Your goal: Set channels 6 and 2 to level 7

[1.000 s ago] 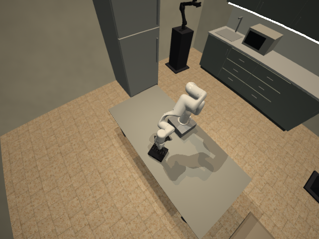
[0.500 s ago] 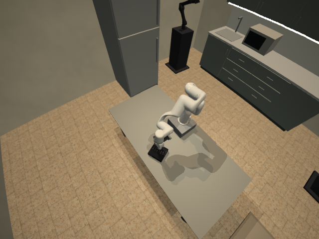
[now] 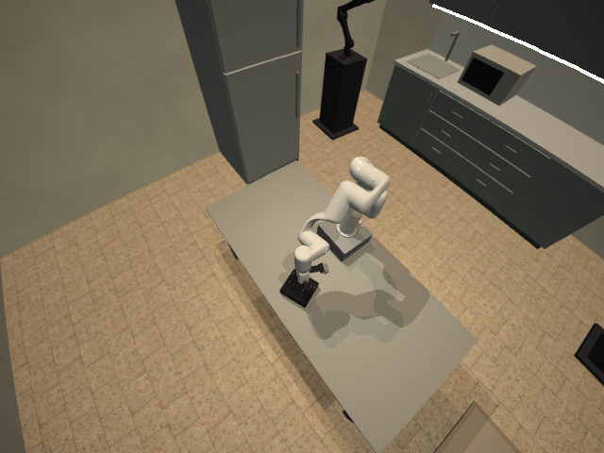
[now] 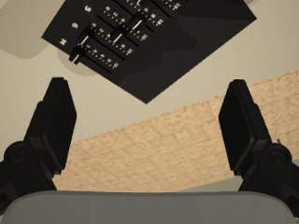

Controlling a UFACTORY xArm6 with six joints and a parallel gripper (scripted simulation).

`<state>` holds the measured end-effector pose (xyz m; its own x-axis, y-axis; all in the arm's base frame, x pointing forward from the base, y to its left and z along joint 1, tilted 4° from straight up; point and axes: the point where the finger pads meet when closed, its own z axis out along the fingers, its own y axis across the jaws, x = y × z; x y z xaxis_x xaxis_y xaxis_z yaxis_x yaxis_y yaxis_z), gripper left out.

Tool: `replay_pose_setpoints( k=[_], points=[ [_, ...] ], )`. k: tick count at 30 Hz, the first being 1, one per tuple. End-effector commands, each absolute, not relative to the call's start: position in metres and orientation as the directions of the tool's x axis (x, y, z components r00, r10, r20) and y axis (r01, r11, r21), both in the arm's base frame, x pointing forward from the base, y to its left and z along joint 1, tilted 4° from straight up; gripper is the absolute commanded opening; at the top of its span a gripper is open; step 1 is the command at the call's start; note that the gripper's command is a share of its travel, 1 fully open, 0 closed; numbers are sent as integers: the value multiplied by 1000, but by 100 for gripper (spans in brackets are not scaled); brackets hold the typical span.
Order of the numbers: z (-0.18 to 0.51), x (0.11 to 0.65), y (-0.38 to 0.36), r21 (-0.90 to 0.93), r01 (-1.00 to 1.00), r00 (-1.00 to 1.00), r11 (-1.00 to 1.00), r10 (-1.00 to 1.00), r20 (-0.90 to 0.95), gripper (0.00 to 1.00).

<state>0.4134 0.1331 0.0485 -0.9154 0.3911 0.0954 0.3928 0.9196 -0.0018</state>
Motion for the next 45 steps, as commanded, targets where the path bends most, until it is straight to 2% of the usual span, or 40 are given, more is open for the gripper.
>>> replay_pose_setpoints(
  k=[1, 4, 5, 12, 19, 21, 22, 28, 34, 38, 39, 43, 45],
  points=[
    [40, 407, 136, -32, 629, -774, 777, 629, 73, 100],
    [38, 405, 137, -34, 668, -741, 744, 668, 73, 100],
    [36, 403, 137, -46, 769, -635, 638, 770, 65, 100],
    [20, 388, 140, -59, 932, -353, 357, 933, 67, 100],
    [6, 373, 142, -81, 997, -4, 9, 998, 59, 100],
    [6, 373, 142, -81, 997, -4, 9, 998, 59, 100],
    [4, 371, 142, -89, 986, 144, -140, 988, 48, 100],
    [-4, 361, 143, -98, 909, 411, -406, 911, 33, 100],
    [-9, 356, 143, -100, 744, 664, -661, 747, 4, 100],
    [-10, 355, 143, -96, 674, 735, -732, 678, -7, 100],
    [-10, 354, 143, -81, 564, 823, -822, 567, -29, 100],
    [-10, 354, 143, -49, 430, 900, -901, 433, -58, 100],
    [-10, 354, 143, -47, 426, 902, -904, 428, -59, 100]
  ],
)
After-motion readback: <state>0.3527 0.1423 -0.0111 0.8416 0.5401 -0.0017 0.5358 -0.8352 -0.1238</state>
